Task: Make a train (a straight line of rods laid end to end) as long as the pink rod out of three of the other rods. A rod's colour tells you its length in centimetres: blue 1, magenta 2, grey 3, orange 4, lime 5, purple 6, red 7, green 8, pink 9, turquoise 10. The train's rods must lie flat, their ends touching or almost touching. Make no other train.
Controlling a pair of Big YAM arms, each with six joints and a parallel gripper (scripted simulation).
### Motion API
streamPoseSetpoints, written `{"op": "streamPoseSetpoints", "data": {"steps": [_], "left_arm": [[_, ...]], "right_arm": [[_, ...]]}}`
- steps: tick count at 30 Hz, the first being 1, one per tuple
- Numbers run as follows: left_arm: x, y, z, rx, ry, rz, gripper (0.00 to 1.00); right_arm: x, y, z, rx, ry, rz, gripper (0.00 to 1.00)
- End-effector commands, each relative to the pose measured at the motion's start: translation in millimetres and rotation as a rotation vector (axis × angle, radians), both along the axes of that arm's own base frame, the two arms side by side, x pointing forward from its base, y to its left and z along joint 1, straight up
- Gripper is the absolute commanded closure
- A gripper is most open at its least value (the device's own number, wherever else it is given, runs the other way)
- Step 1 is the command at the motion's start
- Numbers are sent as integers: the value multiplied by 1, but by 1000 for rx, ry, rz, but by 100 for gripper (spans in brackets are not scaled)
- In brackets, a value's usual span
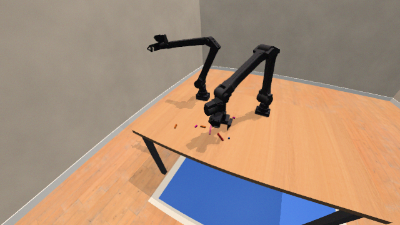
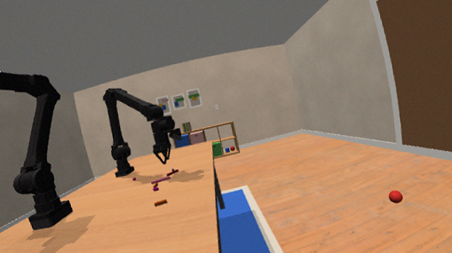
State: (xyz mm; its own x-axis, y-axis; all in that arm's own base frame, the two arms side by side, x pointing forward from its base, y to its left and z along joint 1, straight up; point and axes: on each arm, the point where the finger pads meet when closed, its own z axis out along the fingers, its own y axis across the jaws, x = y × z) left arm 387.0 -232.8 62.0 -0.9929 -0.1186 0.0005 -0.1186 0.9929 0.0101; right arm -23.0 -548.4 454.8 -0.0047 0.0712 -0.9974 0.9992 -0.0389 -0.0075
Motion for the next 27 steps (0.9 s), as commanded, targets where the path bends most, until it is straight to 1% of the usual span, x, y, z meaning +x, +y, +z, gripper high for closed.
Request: {"op": "streamPoseSetpoints", "data": {"steps": [1, 6, 27], "left_arm": [[9, -18, 24, -44, -56, -102, 0], [12, -9, 20, -36, -45, -82, 0], [11, -12, 20, -36, -45, -84, 0]], "right_arm": [[-4, 4, 46, -71, -4, -9, 0], [-4, 4, 46, -71, -4, -9, 0], [-4, 4, 46, -71, -4, -9, 0]]}}
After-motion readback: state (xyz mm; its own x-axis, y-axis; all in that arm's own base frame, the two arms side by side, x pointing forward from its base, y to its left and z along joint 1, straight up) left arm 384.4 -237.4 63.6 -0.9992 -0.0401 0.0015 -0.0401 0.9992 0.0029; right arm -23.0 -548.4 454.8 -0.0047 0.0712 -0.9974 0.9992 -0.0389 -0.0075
